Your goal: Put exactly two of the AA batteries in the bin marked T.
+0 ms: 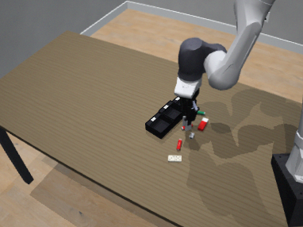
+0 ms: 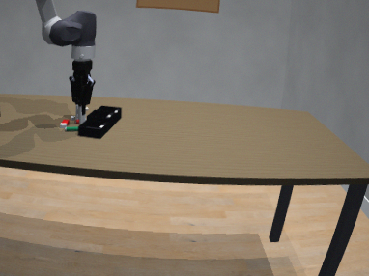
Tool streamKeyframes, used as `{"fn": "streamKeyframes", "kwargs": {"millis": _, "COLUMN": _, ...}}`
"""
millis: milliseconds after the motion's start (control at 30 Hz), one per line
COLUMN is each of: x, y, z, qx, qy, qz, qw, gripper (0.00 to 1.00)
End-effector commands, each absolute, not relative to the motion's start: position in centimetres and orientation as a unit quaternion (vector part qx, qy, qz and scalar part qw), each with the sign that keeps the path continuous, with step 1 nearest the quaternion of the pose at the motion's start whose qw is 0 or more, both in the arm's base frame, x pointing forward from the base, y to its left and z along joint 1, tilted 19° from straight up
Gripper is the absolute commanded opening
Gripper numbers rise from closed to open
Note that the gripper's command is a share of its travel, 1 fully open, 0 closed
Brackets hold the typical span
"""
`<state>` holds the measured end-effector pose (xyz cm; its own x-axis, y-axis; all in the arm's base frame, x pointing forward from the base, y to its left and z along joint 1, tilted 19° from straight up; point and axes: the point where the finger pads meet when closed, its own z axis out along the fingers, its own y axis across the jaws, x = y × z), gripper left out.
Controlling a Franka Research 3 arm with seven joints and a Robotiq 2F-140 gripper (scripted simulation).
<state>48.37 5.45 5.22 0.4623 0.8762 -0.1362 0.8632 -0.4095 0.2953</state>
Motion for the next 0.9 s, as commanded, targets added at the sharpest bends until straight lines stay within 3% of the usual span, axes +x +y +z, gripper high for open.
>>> {"fn": "streamKeyframes", "kwargs": {"millis": 0, "x": 48.4, "y": 5.4, "z": 5.3, "qx": 0.84, "qy": 0.517, "qz": 0.022, "qw": 0.164, "gripper": 0.05}}
{"fn": "streamKeyframes", "kwargs": {"millis": 867, "x": 47.5, "y": 6.5, "z": 9.4, "qx": 0.84, "qy": 0.517, "qz": 0.022, "qw": 0.164, "gripper": 0.05}}
